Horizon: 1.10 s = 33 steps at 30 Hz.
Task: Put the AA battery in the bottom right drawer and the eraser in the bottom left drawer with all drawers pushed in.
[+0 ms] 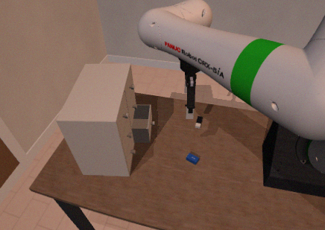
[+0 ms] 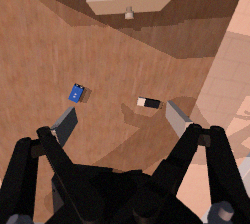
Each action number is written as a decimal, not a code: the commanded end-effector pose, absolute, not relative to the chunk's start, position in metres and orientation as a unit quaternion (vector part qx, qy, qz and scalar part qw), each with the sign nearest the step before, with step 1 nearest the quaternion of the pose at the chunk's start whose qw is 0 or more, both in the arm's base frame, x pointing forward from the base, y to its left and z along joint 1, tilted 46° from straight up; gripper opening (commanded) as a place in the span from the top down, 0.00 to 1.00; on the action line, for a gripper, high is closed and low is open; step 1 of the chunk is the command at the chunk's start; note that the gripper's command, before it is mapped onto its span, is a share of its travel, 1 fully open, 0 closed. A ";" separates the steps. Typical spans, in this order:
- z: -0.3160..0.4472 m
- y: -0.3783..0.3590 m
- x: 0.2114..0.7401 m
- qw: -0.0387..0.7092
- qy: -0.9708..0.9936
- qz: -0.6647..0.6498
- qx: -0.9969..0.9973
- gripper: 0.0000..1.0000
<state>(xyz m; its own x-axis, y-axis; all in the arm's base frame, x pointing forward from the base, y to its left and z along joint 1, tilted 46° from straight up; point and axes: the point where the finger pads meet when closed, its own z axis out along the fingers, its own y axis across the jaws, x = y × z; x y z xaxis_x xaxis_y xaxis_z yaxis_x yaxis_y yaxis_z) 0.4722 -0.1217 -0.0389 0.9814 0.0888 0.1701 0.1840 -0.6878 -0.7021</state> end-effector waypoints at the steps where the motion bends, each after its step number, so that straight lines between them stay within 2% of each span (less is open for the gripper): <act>1: -0.039 -0.122 0.472 0.388 -0.074 -0.061 -0.917 0.00; 17: -0.039 -0.124 0.470 0.390 -0.037 -0.046 -0.919 0.00; 33: -0.037 -0.148 0.443 0.380 0.310 0.101 -0.866 0.00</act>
